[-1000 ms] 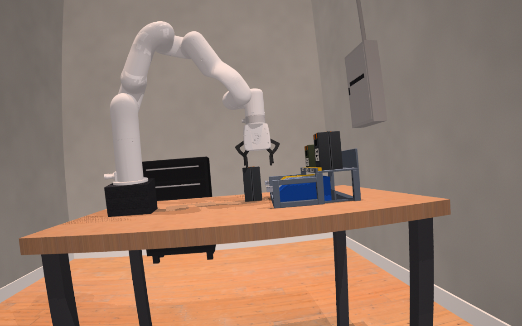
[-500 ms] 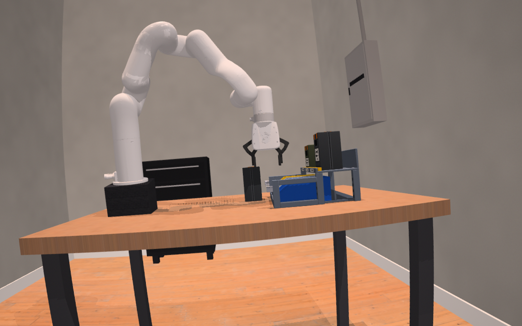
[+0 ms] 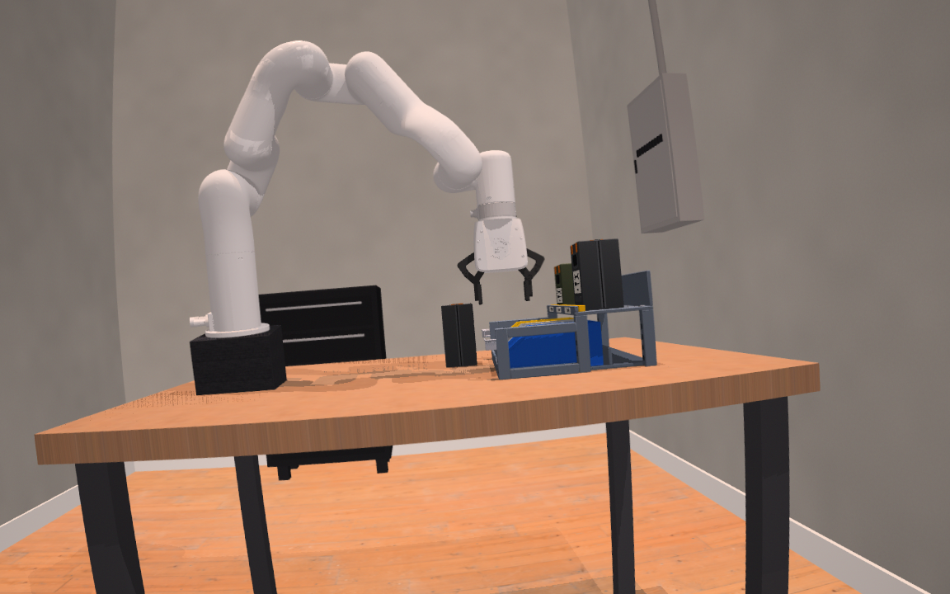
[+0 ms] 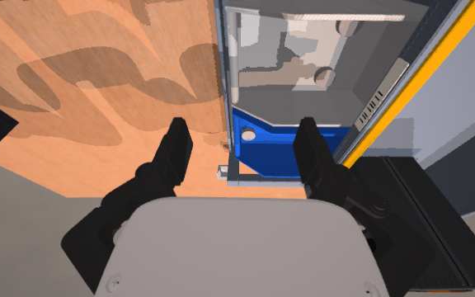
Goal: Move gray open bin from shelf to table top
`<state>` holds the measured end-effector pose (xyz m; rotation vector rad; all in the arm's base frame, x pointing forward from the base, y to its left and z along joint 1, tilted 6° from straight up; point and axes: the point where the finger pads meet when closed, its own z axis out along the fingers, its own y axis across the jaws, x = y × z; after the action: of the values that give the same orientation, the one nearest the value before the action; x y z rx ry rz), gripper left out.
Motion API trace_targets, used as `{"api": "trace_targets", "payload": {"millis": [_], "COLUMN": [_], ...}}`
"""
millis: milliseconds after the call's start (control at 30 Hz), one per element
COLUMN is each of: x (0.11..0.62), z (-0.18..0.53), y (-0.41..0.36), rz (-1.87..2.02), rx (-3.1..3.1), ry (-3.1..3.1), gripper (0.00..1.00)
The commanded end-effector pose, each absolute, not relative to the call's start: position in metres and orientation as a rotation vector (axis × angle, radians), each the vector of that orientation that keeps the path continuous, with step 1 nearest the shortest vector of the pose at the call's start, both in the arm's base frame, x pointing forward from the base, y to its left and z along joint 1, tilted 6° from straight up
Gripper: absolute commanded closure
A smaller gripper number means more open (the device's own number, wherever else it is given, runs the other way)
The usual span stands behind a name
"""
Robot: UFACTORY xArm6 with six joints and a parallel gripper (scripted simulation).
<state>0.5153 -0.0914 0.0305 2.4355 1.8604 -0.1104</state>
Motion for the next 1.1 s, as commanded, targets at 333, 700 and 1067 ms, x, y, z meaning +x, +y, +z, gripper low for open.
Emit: {"api": "trace_targets", "payload": {"millis": [333,700,1067], "x": [0.515,0.513,0.513], "z": [0.032,0.032,0.032], "y": [-0.085,-0.082,-0.08], "rz": [-0.105,-0.105,-0.105], "rx": [2.433,2.433,2.433], "ry": [1.858,1.858,1.858], "gripper": [0.0,0.0,0.0]}}
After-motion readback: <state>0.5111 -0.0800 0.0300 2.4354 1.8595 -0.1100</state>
